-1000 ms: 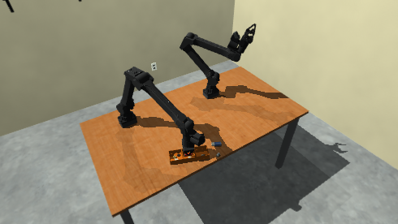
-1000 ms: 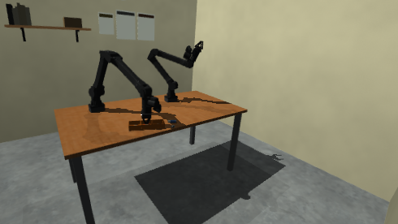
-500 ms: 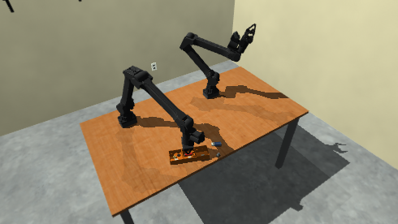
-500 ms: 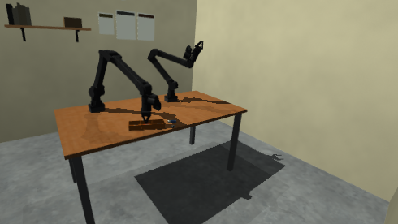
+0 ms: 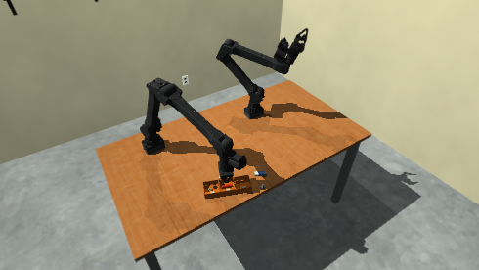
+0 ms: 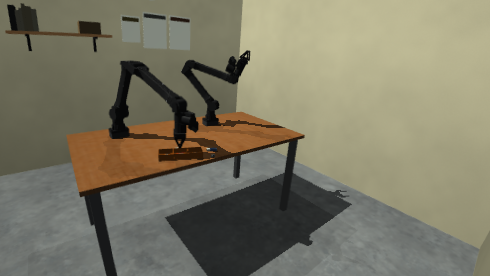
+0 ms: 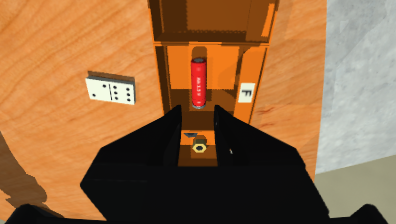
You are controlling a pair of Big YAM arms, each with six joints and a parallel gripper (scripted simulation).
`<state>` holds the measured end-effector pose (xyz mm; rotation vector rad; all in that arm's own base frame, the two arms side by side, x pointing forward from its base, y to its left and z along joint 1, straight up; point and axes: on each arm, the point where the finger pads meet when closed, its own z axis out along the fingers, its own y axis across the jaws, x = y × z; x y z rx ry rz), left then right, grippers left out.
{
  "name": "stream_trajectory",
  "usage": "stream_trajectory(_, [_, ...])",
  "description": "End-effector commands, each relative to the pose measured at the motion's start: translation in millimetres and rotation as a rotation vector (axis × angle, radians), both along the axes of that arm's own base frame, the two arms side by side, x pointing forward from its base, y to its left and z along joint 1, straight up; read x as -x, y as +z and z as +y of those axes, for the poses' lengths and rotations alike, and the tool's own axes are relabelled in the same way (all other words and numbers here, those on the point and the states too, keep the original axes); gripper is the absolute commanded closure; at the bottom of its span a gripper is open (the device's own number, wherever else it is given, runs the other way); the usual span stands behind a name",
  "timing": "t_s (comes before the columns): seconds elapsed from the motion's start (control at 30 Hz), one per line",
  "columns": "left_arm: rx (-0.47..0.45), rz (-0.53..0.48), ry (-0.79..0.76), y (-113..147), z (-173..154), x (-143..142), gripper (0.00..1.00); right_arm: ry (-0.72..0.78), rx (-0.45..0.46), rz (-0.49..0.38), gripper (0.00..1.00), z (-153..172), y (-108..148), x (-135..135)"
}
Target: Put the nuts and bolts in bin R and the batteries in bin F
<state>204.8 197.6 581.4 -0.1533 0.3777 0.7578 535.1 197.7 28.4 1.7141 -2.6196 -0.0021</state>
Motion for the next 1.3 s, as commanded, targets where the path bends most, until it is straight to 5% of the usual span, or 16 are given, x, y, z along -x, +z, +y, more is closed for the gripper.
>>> stream_trajectory(0.0, [-0.023,-0.023,0.017,4.9,-3.5,10.0,0.0,-0.002,-0.022,-0.054,0.72,3.8,28.8,-27.6])
stream_trajectory(0.1, [-0.023,-0.023,0.017,4.9,-3.5,10.0,0.0,-0.002,-0.024,-0.059,0.72,7.6,31.4,-26.2])
stream_trajectory(0.13, [-0.023,-0.023,0.017,4.9,-3.5,10.0,0.0,-0.002,-0.032,-0.081,0.0,8.0,48.9,-27.4])
stream_trajectory(0.77, [-0.023,-0.023,0.017,4.9,-3.5,10.0,0.0,-0.002,-0.033,-0.083,0.0,6.5,118.8,-23.4])
stream_trajectory(0.83, [-0.023,-0.023,0.017,4.9,-3.5,10.0,0.0,-0.002,-0.033,-0.083,0.0,6.5,118.8,-23.4])
stream_trajectory(0.87, [-0.023,-0.023,0.017,4.9,-3.5,10.0,0.0,-0.002,-0.018,-0.041,0.0,6.6,97.0,-23.4])
stream_trajectory(0.97, [-0.023,-0.023,0.017,4.9,-3.5,10.0,0.0,-0.002,-0.033,-0.083,0.0,6.2,134.9,-22.3])
stream_trajectory(1.27, [-0.023,-0.023,0.017,4.9,-3.5,10.0,0.0,-0.002,-0.034,-0.084,0.0,5.2,171.8,-19.7])
